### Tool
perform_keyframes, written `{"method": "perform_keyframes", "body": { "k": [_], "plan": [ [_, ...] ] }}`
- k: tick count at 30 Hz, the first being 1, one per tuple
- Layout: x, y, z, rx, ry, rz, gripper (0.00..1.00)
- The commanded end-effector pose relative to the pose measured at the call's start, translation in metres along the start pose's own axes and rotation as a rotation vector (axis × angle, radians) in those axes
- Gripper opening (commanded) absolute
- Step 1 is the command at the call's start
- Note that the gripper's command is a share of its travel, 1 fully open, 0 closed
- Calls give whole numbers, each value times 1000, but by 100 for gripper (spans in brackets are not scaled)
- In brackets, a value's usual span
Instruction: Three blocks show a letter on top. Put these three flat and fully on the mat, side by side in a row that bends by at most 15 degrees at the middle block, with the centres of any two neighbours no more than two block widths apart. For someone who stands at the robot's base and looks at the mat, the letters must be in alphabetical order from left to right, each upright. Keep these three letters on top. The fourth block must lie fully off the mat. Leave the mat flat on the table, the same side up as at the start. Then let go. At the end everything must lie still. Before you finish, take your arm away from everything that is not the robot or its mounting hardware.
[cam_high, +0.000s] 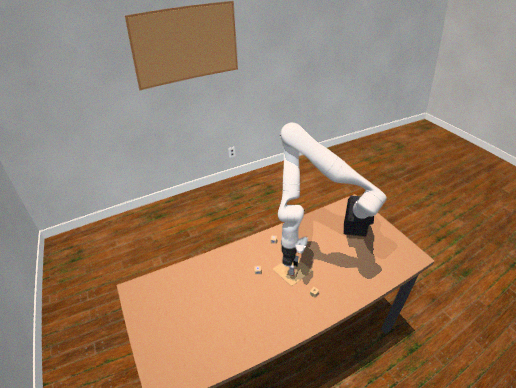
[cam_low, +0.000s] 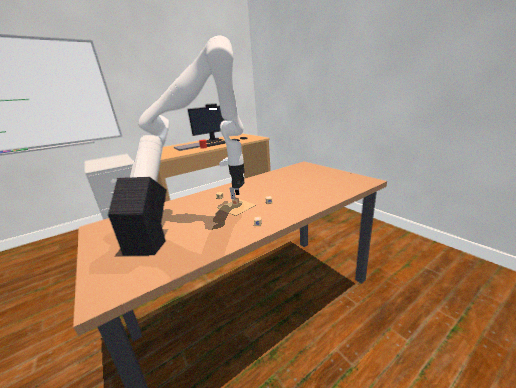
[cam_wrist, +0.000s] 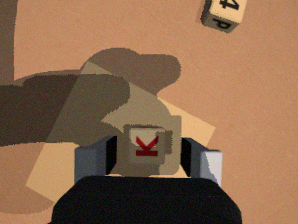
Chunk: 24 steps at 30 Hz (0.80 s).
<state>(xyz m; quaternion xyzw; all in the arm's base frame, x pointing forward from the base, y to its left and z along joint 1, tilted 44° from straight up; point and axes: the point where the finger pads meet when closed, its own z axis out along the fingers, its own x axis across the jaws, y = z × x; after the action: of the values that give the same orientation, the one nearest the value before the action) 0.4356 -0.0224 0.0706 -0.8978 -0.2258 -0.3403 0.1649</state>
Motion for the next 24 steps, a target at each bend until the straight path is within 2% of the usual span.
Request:
{"method": "perform_keyframes", "body": {
  "k": [1, 24],
  "plan": [
    [-1, -1, 1, 4, 0, -5, 100],
    [-3, -3, 1, 5, -1, -6, 100]
  ]
}}
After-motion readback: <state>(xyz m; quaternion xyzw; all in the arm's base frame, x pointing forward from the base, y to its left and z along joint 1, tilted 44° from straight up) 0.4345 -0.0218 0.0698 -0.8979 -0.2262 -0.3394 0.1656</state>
